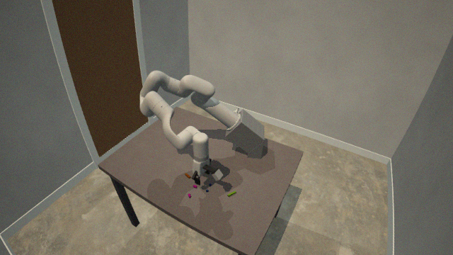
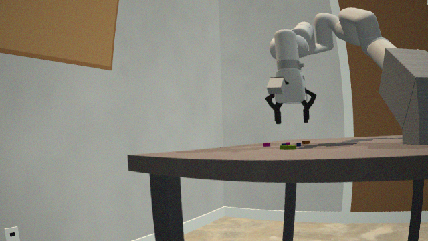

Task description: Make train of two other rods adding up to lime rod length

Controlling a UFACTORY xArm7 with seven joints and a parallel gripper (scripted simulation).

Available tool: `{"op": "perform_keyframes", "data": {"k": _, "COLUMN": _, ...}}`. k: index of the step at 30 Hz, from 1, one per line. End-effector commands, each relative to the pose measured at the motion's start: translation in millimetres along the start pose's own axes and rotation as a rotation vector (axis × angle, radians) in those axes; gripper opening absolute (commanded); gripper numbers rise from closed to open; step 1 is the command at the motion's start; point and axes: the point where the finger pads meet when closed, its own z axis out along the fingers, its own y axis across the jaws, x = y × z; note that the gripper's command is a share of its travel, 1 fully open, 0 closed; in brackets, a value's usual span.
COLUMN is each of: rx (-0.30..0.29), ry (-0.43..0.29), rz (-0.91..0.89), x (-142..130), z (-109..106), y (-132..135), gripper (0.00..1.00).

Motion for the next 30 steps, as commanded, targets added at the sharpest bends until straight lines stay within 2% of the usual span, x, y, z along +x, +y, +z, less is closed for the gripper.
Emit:
{"op": "perform_keyframes", "data": {"k": 1, "rx": -0.003, "ry": 0.002, "rz": -0.007, "x": 1, "z": -1, "y": 1, "gripper": 1.0}}
{"op": "perform_keyframes", "data": {"k": 10, "rx": -0.003, "ry": 0.002, "rz": -0.13, "x": -1, "z": -1, "y": 3, "gripper": 1.0}}
{"op": "perform_keyframes", "data": {"k": 25, "rx": -0.004, "ry": 0.002, "rz": -0.73, "x": -10, "z": -1, "y": 13, "gripper": 1.0}}
{"op": "perform_keyframes", "data": {"k": 27, "rx": -0.004, "ry": 0.002, "rz": -0.73, "x": -10, "z": -1, "y": 13, "gripper": 1.0}}
{"op": "perform_keyframes", "data": {"k": 30, "rx": -0.004, "ry": 0.002, "rz": -0.882, "x": -13, "z": -1, "y": 16, "gripper": 1.0}}
